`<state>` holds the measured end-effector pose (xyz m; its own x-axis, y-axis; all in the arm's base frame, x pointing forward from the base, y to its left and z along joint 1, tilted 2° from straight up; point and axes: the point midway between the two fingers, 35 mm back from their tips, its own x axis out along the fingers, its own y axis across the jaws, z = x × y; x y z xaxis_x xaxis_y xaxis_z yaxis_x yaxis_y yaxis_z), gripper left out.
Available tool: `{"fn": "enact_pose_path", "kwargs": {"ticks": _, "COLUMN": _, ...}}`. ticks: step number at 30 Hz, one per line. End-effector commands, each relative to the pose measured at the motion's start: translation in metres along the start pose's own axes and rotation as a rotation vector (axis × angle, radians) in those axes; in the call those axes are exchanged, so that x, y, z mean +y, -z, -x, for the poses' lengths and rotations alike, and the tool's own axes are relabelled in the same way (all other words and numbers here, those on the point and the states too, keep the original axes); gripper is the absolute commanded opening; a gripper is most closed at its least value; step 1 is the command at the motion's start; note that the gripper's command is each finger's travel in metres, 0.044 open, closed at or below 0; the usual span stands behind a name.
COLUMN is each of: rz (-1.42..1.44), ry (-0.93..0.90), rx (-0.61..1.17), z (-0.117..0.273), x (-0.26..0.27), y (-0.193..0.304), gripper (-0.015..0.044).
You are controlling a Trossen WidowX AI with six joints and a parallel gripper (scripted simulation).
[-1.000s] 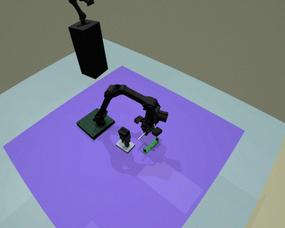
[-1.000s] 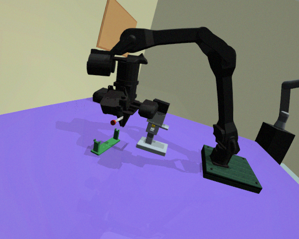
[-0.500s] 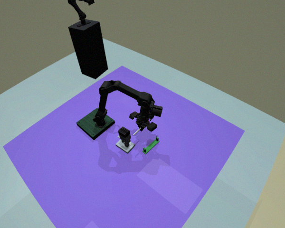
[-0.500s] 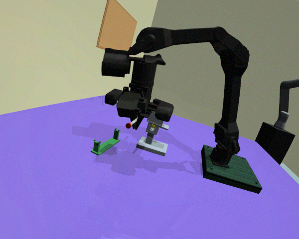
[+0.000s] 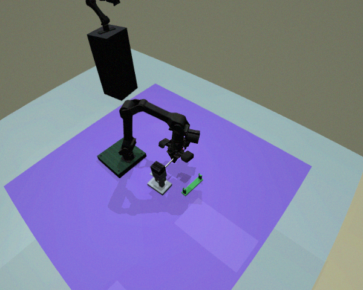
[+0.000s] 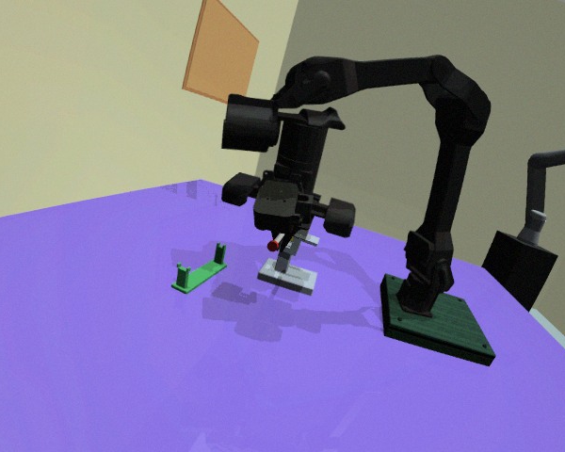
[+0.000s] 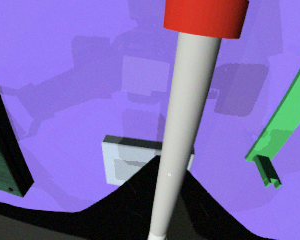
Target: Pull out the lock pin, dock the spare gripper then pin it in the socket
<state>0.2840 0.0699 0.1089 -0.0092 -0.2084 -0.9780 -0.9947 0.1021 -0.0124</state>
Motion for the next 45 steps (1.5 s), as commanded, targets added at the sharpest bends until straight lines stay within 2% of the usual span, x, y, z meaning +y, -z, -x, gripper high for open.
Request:
{"fn": "enact_pose_path", "kwargs": {"ticks": 1, "rz": -0.001, "ry": -0.001, "rx": -0.002, "z": -0.004, "x": 0.003, "y": -0.001, "gripper": 0.0}}
{"fn": "enact_pose_path", "kwargs": {"ticks": 16, "rz": 0.003, "ry": 0.01, "rx": -0.007, "z": -0.053, "x": 0.001, "y": -0.014, "gripper": 0.0}}
{"fn": "enact_pose_path", "kwargs": {"ticks": 45, "rz": 0.002, "ry": 0.013, "rx": -0.008, "z": -0.054, "x": 0.003, "y": 0.004, "gripper": 0.0}}
